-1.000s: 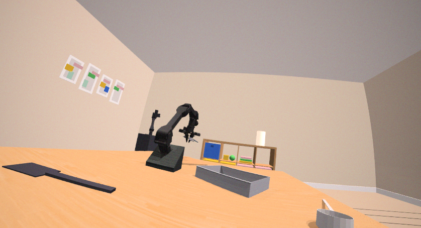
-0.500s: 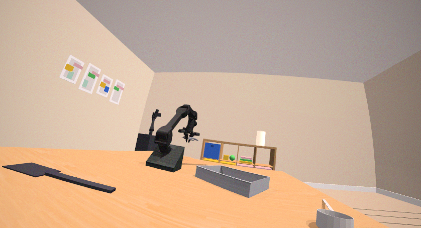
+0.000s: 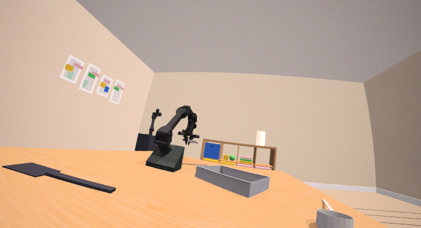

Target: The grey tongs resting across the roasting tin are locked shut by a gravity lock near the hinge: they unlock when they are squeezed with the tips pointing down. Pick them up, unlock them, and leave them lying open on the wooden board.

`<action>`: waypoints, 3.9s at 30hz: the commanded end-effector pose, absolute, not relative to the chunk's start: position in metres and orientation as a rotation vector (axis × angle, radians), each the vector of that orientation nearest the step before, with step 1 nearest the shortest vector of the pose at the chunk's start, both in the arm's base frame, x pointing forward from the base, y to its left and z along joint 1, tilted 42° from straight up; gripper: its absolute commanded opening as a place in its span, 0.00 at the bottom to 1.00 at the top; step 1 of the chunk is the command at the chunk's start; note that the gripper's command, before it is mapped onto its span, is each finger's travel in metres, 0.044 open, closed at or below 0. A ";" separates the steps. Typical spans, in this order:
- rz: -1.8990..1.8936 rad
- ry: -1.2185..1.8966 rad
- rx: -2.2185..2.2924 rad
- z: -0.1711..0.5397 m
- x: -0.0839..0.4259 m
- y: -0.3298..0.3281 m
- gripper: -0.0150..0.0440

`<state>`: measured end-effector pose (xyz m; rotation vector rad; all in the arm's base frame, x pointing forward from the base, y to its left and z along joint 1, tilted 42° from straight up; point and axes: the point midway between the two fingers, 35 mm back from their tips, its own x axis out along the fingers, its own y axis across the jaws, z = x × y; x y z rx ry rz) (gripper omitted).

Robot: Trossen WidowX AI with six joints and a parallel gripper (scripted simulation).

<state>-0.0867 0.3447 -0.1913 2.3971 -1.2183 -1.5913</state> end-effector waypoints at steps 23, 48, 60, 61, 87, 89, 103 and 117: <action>-1.587 -1.220 2.406 -0.227 -0.078 0.320 0.00; -1.587 -1.220 2.406 -0.255 -0.070 0.292 0.00; -1.590 -1.223 2.400 -0.260 -0.069 0.286 0.04; -1.590 -1.223 2.400 -0.260 -0.069 0.286 0.09; -1.592 -1.222 2.399 -0.246 -0.081 0.287 1.00; -1.594 -1.224 2.398 -0.226 -0.097 0.286 1.00; -1.581 -1.225 2.390 -0.113 -0.180 0.249 1.00; -1.596 -1.194 2.392 -0.076 -0.188 0.280 1.00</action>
